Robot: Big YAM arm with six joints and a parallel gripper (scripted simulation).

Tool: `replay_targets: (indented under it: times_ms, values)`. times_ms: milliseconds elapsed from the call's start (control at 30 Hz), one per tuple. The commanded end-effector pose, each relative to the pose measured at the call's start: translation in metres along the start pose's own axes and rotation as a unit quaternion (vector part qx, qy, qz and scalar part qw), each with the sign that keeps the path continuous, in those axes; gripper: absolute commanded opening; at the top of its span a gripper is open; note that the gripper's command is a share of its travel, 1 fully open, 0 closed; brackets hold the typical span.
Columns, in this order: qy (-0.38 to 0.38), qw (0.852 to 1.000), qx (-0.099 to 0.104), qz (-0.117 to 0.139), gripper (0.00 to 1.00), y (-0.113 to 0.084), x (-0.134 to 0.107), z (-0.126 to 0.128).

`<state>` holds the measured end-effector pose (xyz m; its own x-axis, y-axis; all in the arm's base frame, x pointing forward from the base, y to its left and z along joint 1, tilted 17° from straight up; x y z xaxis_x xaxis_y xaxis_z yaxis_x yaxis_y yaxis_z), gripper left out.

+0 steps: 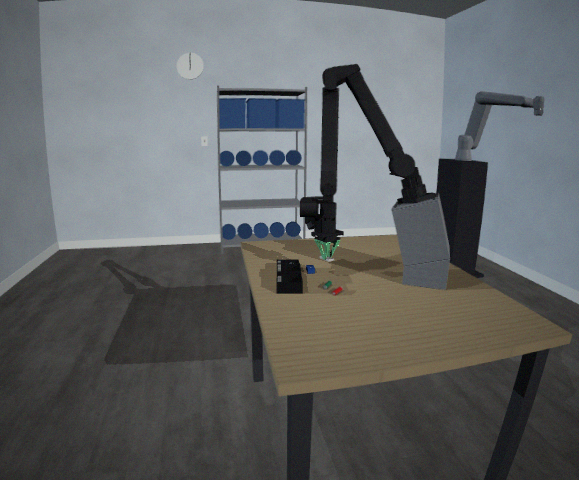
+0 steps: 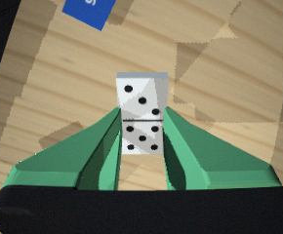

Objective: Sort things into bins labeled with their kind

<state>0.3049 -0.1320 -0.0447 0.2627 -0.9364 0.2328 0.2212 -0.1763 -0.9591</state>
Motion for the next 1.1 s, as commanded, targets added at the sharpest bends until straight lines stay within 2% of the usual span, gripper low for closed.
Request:
replay_targets:
  times_ms: [0,167,233,367,400,500,567,633,1000,1067]
  values:
    - [0.001,1.0,0.014,-0.012,0.2,-0.009,0.006,0.012]
    - [0.001,1.0,0.012,-0.011,0.2,-0.009,0.005,0.01]
    - [0.0,1.0,0.007,-0.006,0.2,-0.016,0.0,0.005]
    - [0.002,1.0,0.01,-0.01,0.2,-0.017,0.005,0.008]
    - [0.001,1.0,0.013,-0.012,0.2,-0.017,0.004,0.018]
    - [-0.001,1.0,0.0,-0.002,0.2,-0.008,-0.006,0.03]
    - [-0.001,1.0,0.001,-0.002,0.2,-0.009,-0.009,0.043]
    - [-0.001,1.0,0.001,-0.002,0.2,-0.009,-0.009,0.043]
    - [-0.001,1.0,0.003,-0.004,0.2,-0.01,-0.024,0.11]
    - [0.049,0.999,0.004,-0.004,0.2,-0.01,-0.027,0.122]
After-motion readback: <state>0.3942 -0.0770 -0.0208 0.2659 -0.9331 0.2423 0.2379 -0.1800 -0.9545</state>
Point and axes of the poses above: the point where the finger pads meet when closed, its own y axis out along the fingers, its own z axis across the jaws, x = y × z, the point moved 8 cm from there along -y, back along the fingers, and after that the axes turned 2 degrees about y, right-handed, at the moved point
